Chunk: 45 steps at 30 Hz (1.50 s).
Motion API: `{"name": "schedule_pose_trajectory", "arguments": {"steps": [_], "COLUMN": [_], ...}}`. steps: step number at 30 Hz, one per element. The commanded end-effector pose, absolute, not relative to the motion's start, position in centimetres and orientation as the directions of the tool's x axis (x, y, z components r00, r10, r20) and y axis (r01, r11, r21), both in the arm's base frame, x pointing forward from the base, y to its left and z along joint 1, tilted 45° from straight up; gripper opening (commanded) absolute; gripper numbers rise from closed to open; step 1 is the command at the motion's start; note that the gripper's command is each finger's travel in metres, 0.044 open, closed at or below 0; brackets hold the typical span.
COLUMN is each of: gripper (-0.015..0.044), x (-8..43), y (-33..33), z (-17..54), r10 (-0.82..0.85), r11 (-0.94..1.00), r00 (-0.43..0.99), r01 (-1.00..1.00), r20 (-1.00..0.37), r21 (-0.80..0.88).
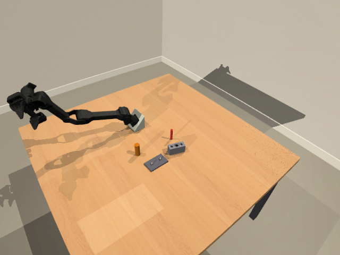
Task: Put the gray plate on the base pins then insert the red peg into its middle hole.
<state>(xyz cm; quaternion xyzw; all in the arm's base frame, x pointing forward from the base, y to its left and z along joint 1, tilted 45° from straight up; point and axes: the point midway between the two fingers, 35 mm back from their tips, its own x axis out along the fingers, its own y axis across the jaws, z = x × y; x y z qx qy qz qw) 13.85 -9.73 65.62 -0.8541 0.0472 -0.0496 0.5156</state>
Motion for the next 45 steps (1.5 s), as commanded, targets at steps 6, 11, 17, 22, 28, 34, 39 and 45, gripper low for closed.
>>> {"name": "schedule_pose_trajectory", "arguments": {"steps": [6, 11, 17, 22, 28, 34, 39, 45], "gripper": [0.0440, 0.0440, 0.0440, 0.0440, 0.0440, 0.0440, 0.0440, 0.0440], "x": [14.5, 16.0, 19.3, 23.0, 27.6, 31.6, 34.1, 35.5], "y": [-4.2, 3.2, 12.6, 19.5, 25.9, 30.0, 31.4, 30.8], "z": [66.7, 66.8, 64.8, 60.8, 53.3, 44.1, 35.7, 25.4], "r10": [-0.148, -0.136, -0.076, -0.007, 0.040, 0.035, -0.019, -0.151], "r11": [-0.773, -0.981, -0.863, -0.482, 0.173, 0.730, 0.970, 0.935], "r00": [0.985, 0.981, 0.981, 0.990, 0.999, 0.979, 0.923, 0.793], "r01": [-0.058, -0.113, -0.154, -0.126, -0.004, 0.113, 0.111, -0.079], "r20": [0.090, 0.142, 0.179, 0.140, -0.003, -0.202, -0.384, -0.591], "r21": [-0.631, -0.159, 0.481, 0.867, 0.985, 0.674, 0.219, -0.345]}}
